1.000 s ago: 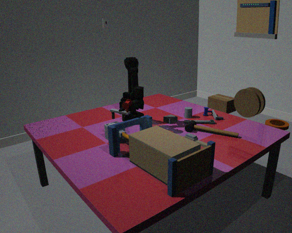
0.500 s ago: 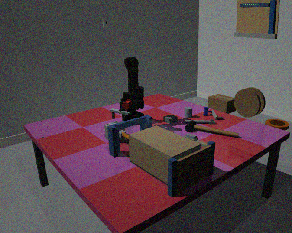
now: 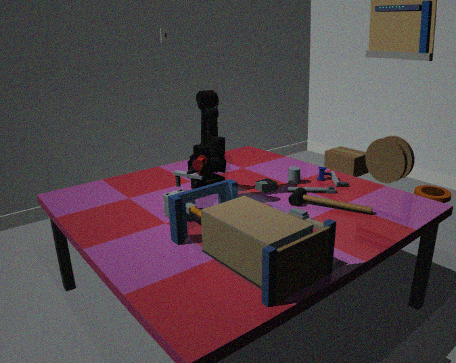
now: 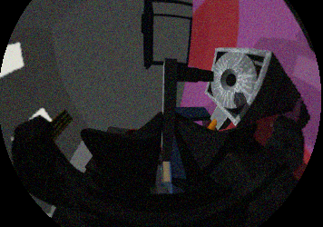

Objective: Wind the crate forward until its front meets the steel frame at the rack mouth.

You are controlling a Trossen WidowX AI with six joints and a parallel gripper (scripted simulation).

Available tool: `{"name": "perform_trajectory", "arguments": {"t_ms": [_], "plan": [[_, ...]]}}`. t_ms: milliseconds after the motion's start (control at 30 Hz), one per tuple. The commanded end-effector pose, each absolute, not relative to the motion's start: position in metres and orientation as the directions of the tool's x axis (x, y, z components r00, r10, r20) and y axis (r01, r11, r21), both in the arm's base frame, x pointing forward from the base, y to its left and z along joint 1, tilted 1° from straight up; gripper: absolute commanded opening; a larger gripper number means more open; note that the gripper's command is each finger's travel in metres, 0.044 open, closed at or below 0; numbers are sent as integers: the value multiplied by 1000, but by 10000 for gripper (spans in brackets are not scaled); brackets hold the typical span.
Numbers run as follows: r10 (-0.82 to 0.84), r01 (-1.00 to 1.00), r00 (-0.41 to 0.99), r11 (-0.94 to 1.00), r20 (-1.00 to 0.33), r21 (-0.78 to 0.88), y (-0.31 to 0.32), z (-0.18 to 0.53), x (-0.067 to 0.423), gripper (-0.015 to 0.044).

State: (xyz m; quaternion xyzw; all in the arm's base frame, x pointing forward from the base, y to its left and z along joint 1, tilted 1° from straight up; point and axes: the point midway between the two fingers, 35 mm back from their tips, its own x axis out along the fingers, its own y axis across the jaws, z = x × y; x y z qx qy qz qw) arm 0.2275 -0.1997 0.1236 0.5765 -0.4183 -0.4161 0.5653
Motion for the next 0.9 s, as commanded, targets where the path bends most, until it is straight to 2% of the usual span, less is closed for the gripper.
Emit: {"name": "perform_trajectory", "arguments": {"t_ms": [0,867], "plan": [[-953,-21,302,-4,3,1000,-199,125,228,0],[-953,-33,304,-9,1,999,-200,120,227,0]]}}
